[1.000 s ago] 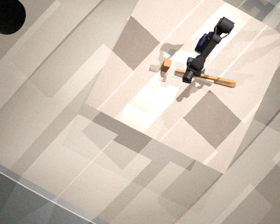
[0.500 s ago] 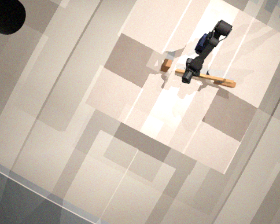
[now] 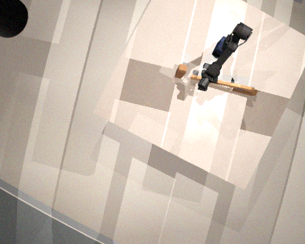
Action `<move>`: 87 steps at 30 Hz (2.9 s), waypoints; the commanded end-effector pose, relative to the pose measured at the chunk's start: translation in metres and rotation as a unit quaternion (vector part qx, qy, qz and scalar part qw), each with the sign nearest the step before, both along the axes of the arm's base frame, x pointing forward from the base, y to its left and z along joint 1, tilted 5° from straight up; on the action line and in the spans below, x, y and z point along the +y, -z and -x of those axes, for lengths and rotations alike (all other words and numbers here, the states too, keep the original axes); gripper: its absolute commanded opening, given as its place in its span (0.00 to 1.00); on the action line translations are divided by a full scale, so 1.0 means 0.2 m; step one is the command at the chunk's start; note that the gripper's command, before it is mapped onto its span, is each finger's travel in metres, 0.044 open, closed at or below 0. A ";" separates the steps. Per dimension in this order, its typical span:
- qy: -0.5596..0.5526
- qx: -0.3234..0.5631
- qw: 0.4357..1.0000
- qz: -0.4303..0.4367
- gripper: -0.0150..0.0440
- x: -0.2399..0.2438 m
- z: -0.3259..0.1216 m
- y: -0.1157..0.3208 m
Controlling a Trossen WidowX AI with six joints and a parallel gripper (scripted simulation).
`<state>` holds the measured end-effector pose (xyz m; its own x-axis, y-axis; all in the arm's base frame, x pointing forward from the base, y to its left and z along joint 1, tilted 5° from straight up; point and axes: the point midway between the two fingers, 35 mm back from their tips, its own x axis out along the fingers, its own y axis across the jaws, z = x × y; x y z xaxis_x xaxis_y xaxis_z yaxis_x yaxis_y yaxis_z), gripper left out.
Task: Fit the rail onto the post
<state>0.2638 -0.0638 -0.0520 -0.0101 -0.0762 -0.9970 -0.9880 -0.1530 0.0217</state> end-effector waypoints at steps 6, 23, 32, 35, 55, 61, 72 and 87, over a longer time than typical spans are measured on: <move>-0.002 0.000 1.000 0.002 0.32 0.00 0.00 0.00; -0.002 0.000 1.000 0.002 0.25 0.00 0.00 -0.01; -0.002 0.000 1.000 0.002 0.25 0.00 0.00 -0.03; -0.002 0.000 1.000 0.002 0.25 0.00 0.00 -0.04; -0.002 0.000 1.000 0.002 0.25 0.01 -0.01 -0.09; -0.002 0.000 1.000 0.002 0.25 0.01 -0.01 -0.10; -0.002 0.000 1.000 0.002 0.25 0.01 -0.01 -0.13; -0.002 0.000 1.000 0.001 0.25 0.01 -0.01 -0.17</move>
<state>0.2647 -0.0621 -0.0225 -0.0175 -0.0857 -0.9962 -0.9869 -0.1586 0.0310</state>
